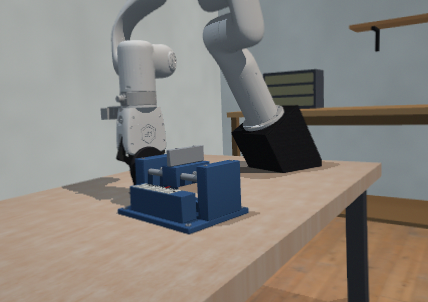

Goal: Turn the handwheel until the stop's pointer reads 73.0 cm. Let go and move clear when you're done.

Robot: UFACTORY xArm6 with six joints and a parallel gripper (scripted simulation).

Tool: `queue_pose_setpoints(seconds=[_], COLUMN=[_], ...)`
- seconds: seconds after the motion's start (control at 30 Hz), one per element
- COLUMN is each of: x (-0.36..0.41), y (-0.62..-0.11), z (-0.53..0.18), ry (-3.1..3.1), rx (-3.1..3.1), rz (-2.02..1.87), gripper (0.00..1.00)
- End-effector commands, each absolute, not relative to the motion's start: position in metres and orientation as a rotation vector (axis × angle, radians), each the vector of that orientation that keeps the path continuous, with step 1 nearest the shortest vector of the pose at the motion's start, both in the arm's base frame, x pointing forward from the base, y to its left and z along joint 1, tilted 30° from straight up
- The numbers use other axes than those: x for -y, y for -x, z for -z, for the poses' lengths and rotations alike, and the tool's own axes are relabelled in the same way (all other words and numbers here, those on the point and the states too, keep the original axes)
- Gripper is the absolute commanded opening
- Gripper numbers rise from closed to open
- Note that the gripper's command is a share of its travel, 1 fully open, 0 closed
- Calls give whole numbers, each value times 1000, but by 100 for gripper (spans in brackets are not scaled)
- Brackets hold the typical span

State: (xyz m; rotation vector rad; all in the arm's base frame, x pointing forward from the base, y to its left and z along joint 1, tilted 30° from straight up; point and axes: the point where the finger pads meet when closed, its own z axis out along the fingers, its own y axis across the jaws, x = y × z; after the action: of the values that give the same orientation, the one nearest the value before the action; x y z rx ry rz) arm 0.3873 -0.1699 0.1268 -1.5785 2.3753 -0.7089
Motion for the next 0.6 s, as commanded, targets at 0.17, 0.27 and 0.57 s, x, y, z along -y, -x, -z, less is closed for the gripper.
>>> queue_pose_setpoints(seconds=[0.17,0.27,0.57], x=[165,163,159], y=[-376,-373,-365], z=[-129,-131,-138], ry=[1579,1579,1579], rx=[-2376,-2376,-2376], rz=[710,710,710], gripper=[6,6,6])
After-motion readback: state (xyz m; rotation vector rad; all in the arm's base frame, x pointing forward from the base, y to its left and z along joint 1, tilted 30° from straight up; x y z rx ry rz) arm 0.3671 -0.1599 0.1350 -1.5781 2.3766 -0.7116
